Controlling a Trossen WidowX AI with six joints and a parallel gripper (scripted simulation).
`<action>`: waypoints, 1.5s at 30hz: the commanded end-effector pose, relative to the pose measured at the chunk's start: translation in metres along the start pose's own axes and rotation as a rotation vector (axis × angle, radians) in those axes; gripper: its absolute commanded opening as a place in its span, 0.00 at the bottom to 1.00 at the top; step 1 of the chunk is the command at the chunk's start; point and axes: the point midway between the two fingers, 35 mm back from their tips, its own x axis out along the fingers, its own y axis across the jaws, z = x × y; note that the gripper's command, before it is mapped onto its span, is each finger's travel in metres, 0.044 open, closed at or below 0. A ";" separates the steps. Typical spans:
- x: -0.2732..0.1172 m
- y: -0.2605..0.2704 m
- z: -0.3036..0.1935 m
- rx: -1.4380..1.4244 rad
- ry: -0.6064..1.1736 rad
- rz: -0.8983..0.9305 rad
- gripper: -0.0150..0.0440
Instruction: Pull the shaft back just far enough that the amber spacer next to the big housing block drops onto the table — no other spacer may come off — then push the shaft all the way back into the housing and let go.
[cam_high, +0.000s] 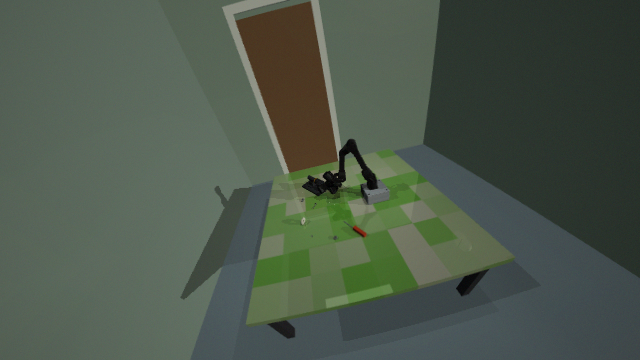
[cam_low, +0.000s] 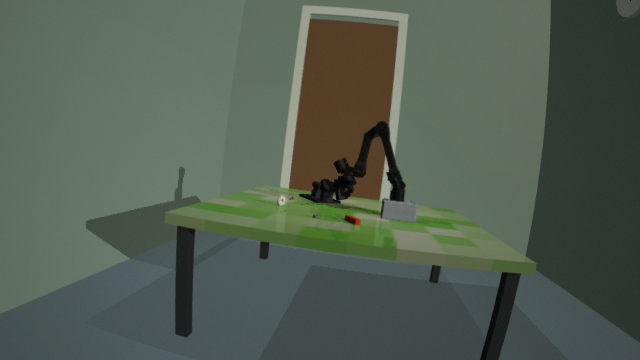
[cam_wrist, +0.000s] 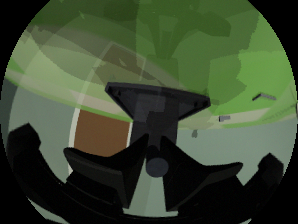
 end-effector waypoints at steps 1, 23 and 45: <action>-0.004 0.000 0.002 -0.001 -0.002 0.000 0.25; -0.010 0.000 0.006 -0.001 -0.003 0.000 0.25; -0.012 0.000 0.007 -0.001 -0.003 0.000 0.25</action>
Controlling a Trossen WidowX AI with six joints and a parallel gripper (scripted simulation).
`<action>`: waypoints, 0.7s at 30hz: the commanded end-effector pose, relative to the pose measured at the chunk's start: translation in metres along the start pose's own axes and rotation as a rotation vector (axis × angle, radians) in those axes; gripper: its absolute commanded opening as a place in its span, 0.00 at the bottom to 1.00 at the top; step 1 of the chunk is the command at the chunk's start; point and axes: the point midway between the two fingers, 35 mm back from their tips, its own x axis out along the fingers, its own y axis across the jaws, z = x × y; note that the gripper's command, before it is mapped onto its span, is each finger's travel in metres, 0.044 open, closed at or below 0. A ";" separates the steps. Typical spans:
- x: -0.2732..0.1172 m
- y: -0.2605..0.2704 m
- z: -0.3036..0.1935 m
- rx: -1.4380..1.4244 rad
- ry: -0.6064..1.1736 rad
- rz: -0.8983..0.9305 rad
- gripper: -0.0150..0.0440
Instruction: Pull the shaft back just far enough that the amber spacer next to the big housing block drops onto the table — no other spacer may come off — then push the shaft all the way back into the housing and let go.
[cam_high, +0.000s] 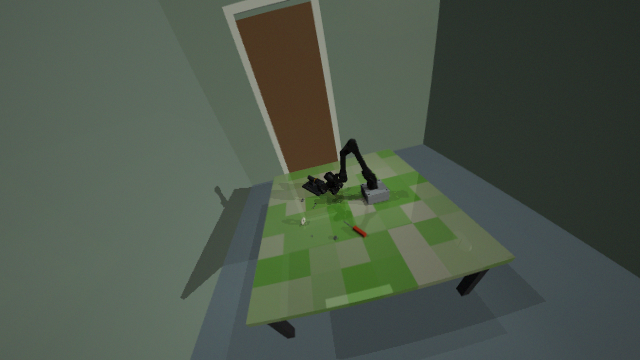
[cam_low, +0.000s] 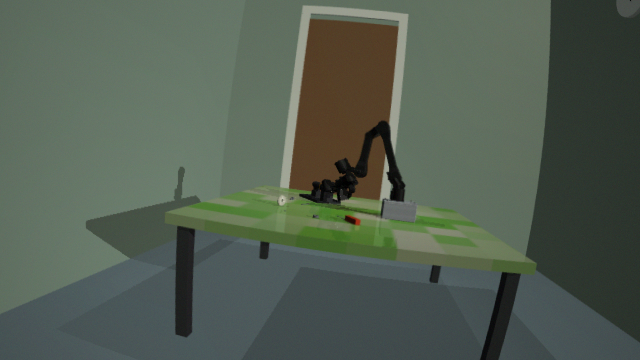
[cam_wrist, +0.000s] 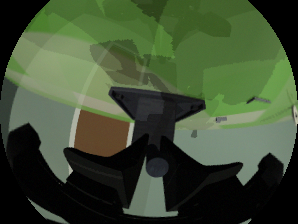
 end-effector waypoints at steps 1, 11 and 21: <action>-0.001 0.000 0.000 0.004 -0.001 0.000 0.25; -0.002 0.000 0.001 0.004 -0.001 0.000 0.25; -0.003 0.000 0.002 0.004 -0.001 0.000 0.25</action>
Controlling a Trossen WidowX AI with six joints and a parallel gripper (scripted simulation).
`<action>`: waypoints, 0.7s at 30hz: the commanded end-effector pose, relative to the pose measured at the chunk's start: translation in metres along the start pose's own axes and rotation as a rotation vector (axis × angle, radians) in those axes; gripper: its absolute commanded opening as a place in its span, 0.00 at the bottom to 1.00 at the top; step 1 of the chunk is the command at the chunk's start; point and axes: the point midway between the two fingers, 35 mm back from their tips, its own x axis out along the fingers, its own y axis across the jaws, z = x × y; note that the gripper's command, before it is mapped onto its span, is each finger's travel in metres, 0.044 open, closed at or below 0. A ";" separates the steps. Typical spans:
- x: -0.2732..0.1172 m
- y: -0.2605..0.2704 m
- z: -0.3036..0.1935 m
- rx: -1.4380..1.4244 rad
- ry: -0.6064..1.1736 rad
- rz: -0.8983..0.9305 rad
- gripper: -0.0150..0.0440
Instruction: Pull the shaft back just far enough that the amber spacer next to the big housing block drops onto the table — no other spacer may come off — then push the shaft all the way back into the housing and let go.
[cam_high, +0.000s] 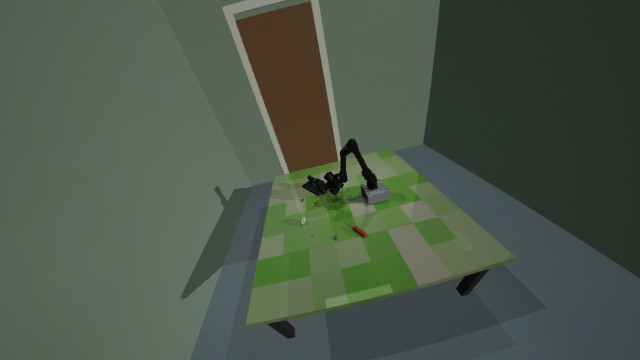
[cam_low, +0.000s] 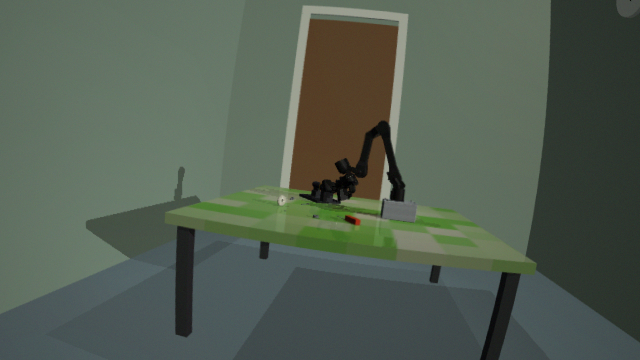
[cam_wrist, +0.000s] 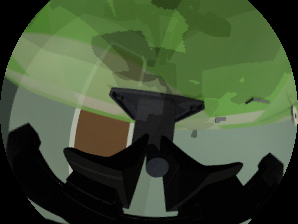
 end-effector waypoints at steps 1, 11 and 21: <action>-0.001 0.000 0.000 0.004 -0.001 0.000 0.25; -0.002 0.000 0.001 0.004 -0.001 0.000 0.25; -0.003 0.000 0.002 0.004 -0.001 0.000 0.25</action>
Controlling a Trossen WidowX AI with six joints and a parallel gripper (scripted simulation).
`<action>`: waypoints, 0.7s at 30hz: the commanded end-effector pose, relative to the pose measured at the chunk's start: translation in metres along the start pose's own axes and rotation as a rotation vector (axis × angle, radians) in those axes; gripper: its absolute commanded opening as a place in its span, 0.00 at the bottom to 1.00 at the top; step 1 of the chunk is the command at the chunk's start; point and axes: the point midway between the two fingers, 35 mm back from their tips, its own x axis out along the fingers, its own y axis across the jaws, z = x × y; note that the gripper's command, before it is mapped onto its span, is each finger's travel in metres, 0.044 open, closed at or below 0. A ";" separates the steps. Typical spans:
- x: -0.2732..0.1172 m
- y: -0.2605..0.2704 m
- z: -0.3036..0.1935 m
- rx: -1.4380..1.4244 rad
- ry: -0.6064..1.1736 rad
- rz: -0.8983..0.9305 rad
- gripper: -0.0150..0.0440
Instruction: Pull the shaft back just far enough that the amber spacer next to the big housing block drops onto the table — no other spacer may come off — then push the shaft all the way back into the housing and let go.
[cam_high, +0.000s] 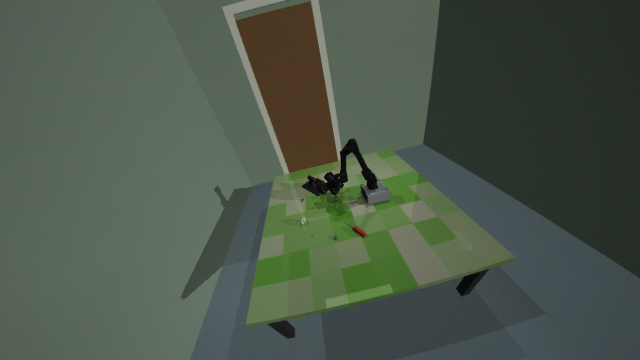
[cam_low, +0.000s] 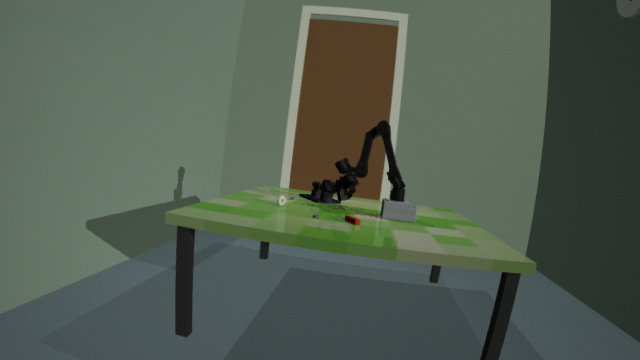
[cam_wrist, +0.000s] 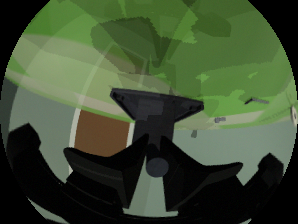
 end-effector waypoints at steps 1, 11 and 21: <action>-0.001 0.000 0.000 0.004 -0.001 0.000 0.25; -0.002 0.000 0.001 0.004 -0.001 0.000 0.25; -0.003 0.000 0.002 0.004 -0.001 0.000 0.25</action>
